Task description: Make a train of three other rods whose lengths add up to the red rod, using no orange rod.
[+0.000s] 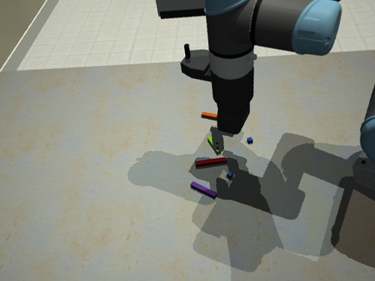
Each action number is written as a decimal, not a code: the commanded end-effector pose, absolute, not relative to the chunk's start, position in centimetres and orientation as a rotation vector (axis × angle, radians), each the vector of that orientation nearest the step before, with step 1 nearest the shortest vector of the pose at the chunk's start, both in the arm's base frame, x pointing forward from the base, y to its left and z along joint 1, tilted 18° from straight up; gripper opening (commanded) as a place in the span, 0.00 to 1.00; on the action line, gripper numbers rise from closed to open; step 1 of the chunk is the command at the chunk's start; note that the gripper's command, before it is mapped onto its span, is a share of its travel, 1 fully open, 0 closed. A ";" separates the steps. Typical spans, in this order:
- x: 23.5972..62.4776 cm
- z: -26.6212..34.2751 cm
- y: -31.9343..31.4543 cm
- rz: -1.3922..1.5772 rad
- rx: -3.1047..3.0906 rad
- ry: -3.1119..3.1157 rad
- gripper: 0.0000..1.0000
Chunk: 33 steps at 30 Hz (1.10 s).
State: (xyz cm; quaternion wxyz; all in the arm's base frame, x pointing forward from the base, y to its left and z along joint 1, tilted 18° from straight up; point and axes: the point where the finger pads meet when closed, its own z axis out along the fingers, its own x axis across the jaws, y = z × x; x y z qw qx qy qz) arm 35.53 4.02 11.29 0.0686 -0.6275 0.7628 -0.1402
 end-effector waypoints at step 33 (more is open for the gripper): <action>34.4 10.4 9.1 -0.500 -2.904 1.137 1.00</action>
